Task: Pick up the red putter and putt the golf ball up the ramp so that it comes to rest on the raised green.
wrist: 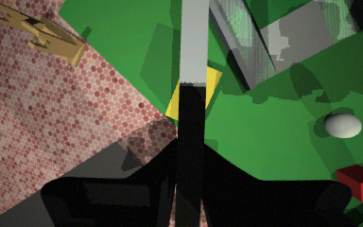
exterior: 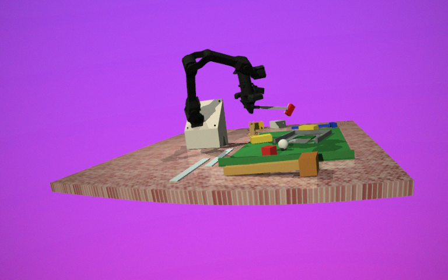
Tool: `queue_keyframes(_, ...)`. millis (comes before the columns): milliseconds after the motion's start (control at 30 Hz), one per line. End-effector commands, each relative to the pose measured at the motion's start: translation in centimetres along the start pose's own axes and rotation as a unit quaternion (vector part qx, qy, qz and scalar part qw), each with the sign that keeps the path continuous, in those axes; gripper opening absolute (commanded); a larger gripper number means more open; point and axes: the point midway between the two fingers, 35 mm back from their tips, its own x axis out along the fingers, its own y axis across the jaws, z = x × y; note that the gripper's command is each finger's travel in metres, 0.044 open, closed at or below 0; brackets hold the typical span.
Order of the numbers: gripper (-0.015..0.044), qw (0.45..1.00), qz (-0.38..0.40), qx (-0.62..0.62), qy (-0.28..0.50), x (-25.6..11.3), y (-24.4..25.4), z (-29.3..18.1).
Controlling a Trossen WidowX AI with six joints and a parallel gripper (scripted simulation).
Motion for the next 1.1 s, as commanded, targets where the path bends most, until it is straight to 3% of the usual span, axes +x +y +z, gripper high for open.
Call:
queue_keyframes(0,0.0,0.998,-0.009,0.063,0.005,-0.4,-1.6,-1.6)
queue_keyframes(367,0.0,0.961,-0.042,0.274,0.018,-1.7,-6.5,-7.4)
queue_keyframes(767,0.0,0.87,-0.085,0.485,0.029,-3.0,-10.1,-14.7)
queue_keyframes(1067,0.0,0.863,-0.087,0.496,0.029,-2.0,-10.3,-15.2)
